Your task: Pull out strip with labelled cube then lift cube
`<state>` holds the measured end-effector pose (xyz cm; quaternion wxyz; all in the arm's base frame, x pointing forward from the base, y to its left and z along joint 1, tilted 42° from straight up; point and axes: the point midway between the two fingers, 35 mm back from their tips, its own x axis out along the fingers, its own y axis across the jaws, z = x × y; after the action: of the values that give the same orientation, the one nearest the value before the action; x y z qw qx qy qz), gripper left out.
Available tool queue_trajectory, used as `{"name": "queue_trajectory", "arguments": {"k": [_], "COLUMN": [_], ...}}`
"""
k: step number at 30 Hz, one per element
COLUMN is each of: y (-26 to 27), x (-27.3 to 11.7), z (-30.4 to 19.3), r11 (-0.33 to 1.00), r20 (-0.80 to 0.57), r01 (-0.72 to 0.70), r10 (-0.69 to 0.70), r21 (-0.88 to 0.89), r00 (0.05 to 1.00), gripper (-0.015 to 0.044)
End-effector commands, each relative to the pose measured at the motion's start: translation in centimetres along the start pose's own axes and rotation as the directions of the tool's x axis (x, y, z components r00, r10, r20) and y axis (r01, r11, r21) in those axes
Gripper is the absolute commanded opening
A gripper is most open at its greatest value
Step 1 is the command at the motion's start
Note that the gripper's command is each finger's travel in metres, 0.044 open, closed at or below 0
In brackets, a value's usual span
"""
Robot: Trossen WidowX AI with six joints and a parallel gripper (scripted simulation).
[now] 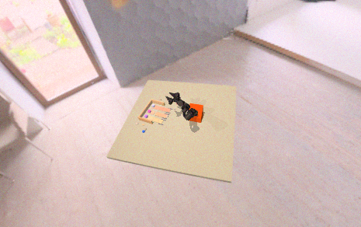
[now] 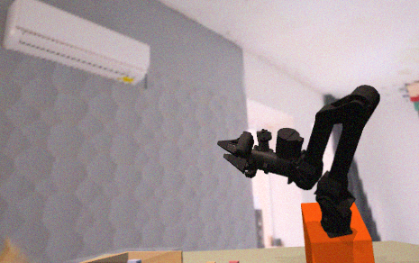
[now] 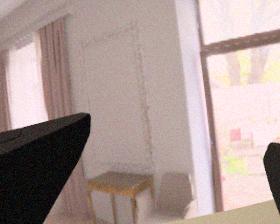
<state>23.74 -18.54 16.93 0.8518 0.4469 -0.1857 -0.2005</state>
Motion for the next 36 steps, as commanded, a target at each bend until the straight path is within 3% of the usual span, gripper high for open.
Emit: {"name": "queue_trajectory", "arguments": {"k": [1, 4, 7, 14, 16, 31, 36], "y": [-0.1, -1.3, -2.4, -1.4, -1.0, -1.0, -2.4], "x": [0.1, 1.5, 2.3, 0.7, 0.4, 0.4, 1.7], "z": [-0.2, -2.9, -6.2, -11.7, -12.0, -12.0, -12.6], "r11": [1.000, 0.993, 0.976, 0.953, 0.951, 0.951, 0.943], "r20": [-0.013, -0.195, -0.422, -0.810, -0.834, -0.834, -0.847], "r01": [0.004, 0.035, 0.006, -0.221, -0.244, -0.244, -0.231], "r10": [-0.004, -0.056, -0.099, -0.042, -0.025, -0.025, -0.084], "r21": [-0.008, -0.112, -0.216, -0.209, -0.190, -0.190, -0.237], "r00": [1.000, 0.979, 0.901, 0.585, 0.551, 0.551, 0.525], "gripper": [0.0400, 0.0400, 0.0400, 0.0400, 0.0400, 0.0400, 0.0269]}}
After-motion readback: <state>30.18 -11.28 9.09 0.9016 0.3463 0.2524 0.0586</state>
